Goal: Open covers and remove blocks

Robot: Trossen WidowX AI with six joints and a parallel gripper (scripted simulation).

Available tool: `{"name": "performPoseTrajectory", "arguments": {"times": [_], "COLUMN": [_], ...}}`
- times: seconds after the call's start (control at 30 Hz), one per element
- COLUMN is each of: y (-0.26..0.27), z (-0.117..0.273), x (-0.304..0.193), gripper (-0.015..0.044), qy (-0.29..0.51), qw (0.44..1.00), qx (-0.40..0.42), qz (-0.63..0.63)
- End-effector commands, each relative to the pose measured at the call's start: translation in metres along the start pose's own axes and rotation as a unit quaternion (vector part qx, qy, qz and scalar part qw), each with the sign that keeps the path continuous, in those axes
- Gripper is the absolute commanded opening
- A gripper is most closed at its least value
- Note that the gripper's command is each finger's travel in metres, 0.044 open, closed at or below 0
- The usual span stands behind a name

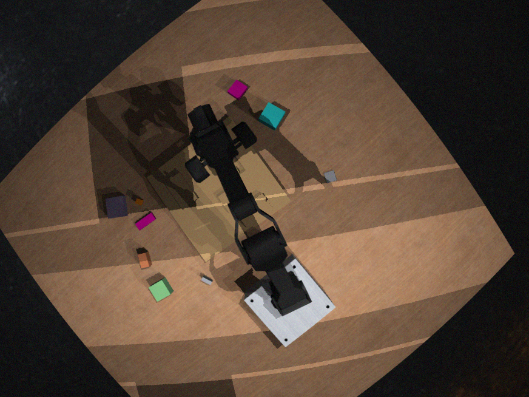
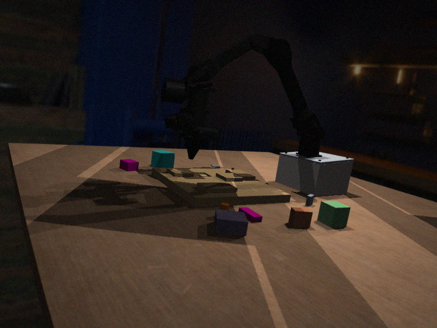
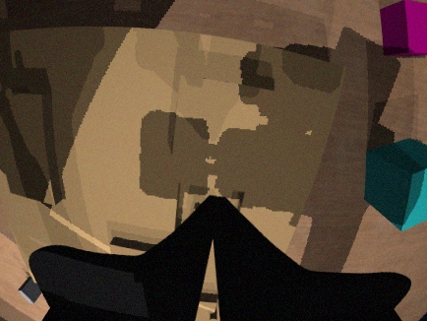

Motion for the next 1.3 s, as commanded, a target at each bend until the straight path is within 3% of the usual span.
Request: {"name": "performPoseTrajectory", "arguments": {"times": [0.0,0.17,0.33,0.67,1.27], "y": [0.0,0.005,0.012,0.029,0.03], "z": [0.0,0.006,0.01,0.012,0.012], "x": [-0.001,-0.023,-0.049,-0.103,-0.107], "gripper": [0.0,0.0,0.0,0.0,0.0], "qy": [0.0,0.0,0.001,0.002,0.002], "qw": [1.0,0.985,0.932,0.727,0.709], "qx": [0.0,0.0,0.0,0.001,0.001], "qz": [0.006,0.175,0.364,0.687,0.706]}}
Point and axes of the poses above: the point midway between the two fingers, 35 mm back from their tips, its own z axis back along the fingers, its own y axis across the jaws, x = y × z, the point moved 10 cm from there along z, back along the fingers, and after that the axes turned 14 degrees about z, right-handed, at the moved point
